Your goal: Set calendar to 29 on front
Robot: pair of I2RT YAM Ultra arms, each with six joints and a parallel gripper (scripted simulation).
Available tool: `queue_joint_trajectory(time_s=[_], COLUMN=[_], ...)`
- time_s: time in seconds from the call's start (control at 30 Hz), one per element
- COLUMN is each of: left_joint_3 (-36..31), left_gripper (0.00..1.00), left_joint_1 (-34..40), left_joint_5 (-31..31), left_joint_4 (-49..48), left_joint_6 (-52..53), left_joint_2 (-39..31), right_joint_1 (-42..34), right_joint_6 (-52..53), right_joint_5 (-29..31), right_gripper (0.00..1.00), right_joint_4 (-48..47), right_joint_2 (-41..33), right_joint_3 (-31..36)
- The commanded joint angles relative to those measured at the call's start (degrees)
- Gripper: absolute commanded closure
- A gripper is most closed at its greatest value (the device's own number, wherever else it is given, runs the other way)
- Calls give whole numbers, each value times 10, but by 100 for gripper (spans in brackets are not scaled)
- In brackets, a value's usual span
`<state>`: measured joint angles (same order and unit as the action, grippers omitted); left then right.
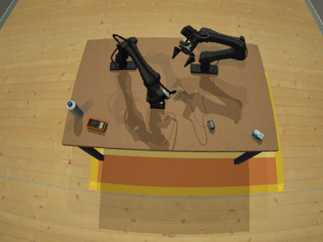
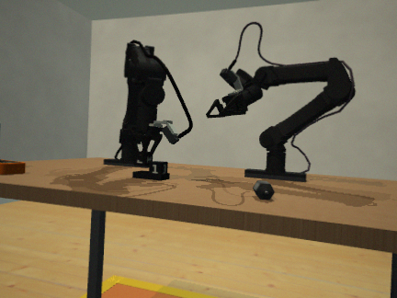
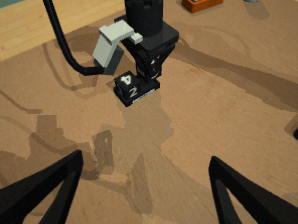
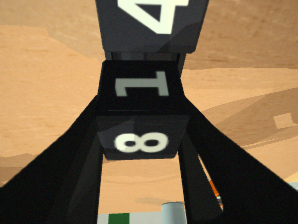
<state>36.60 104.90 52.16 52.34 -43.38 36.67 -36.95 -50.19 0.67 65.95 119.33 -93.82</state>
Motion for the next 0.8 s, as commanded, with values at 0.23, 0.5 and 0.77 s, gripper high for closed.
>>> queue_joint_trajectory(time_s=[0.23, 0.5, 0.77], left_joint_3=[18, 18, 18], left_gripper=[0, 0, 0], left_joint_1=[5, 5, 5], left_joint_5=[18, 18, 18], left_joint_4=[3, 3, 3], left_joint_6=[-4, -4, -4], left_joint_2=[5, 5, 5], right_joint_1=[-8, -8, -15], right_joint_6=[3, 3, 8], right_joint_5=[-1, -1, -1], right_gripper=[65, 65, 65], right_joint_4=[-15, -15, -31], right_joint_2=[19, 14, -5], right_joint_3=[-27, -28, -16])
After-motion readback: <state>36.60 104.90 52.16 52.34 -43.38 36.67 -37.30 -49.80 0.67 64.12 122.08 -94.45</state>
